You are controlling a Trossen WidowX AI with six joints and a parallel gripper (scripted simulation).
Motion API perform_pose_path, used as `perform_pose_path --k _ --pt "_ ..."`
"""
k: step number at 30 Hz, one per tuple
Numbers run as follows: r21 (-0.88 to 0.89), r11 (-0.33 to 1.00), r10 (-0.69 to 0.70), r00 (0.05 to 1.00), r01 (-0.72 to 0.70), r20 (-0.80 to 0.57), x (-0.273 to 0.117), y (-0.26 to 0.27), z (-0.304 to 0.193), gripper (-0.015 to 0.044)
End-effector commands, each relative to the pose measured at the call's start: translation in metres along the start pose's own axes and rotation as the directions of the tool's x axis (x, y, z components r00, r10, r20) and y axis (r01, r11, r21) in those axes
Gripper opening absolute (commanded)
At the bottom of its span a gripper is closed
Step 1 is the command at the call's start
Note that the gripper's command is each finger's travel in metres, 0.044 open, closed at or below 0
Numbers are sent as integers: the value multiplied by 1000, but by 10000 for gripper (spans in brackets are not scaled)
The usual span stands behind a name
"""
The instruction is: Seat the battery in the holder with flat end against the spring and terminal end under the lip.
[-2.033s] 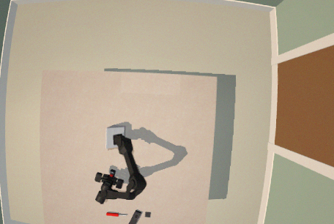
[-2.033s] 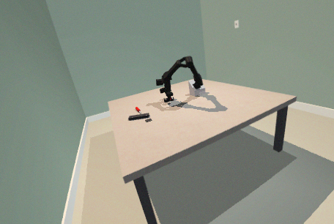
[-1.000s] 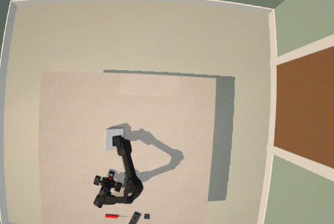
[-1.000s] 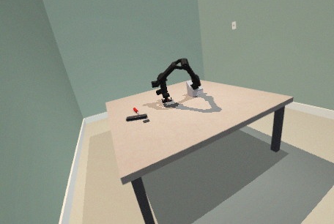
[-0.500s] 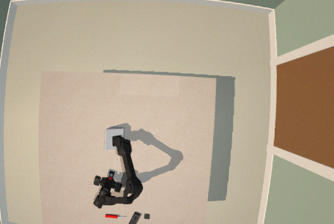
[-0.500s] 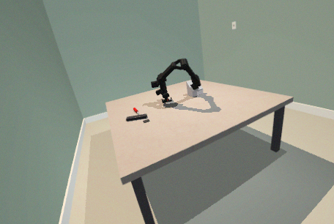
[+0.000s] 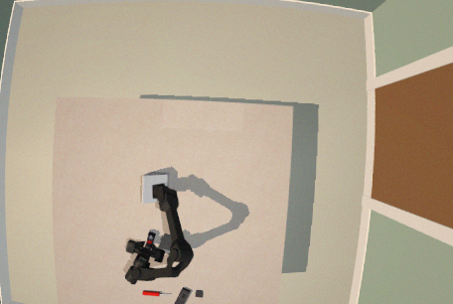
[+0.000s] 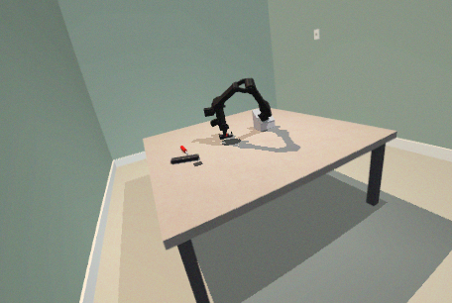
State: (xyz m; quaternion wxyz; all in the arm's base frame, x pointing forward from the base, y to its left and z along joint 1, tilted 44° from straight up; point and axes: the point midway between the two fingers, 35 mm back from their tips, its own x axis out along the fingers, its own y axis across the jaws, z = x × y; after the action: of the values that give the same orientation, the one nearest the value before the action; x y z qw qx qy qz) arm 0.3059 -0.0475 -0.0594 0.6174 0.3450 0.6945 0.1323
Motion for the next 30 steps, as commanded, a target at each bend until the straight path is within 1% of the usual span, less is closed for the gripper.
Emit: perform_pose_path --k 1,5,7,30 --pt "-1 1000 -7 1000 7 5 -24 -3 2 291" --pt "-1 1000 -10 1000 10 3 -66 -6 -2 396" --pt "-2 1000 -10 1000 10 3 -74 -7 -3 440" --pt "-2 1000 -10 1000 10 3 -74 -7 -1 440"
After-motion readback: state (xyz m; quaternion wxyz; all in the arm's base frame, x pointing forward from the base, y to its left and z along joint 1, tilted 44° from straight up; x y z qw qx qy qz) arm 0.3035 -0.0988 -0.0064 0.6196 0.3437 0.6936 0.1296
